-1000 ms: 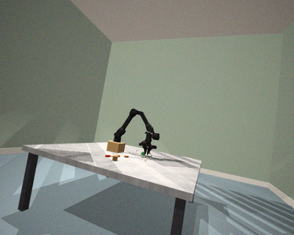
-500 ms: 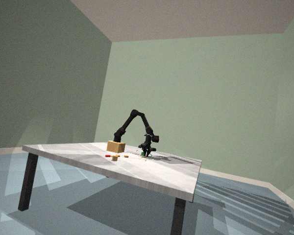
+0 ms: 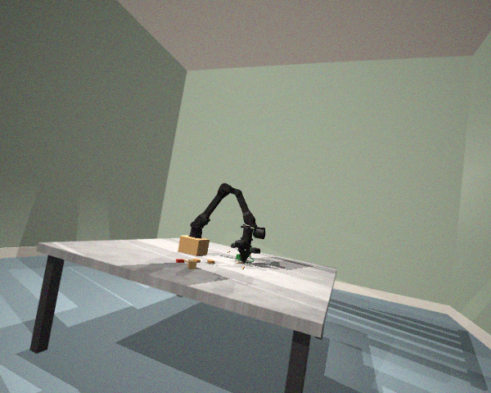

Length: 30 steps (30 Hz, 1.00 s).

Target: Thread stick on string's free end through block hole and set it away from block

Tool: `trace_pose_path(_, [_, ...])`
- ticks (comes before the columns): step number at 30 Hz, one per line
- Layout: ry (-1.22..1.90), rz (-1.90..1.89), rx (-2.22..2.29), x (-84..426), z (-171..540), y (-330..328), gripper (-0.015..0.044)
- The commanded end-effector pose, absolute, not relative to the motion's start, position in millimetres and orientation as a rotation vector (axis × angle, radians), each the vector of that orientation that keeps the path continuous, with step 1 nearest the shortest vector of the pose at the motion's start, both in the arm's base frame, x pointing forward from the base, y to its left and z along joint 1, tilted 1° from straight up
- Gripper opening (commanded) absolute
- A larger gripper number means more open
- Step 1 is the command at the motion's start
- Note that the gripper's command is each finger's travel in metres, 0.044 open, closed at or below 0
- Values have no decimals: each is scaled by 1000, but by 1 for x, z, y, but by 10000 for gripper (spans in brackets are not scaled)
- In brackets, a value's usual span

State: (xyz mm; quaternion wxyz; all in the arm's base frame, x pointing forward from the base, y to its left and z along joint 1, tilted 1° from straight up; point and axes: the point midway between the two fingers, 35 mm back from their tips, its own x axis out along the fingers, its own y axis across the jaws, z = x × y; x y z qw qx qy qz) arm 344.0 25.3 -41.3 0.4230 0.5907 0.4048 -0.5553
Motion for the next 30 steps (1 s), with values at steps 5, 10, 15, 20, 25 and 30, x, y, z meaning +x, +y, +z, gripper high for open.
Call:
trace_pose_path(5, [1013,-1389,1479,344,-39,25,0])
trace_pose_path(10, [1013,-1389,1479,344,-33,25,0])
trace_pose_path(15, [1013,-1389,1479,345,-26,25,0])
trace_pose_path(20, [1013,-1389,1479,344,-20,25,0])
trace_pose_path(25, [1013,-1389,1479,344,-13,25,0])
trace_pose_path(30, [1013,-1389,1479,344,-7,25,0])
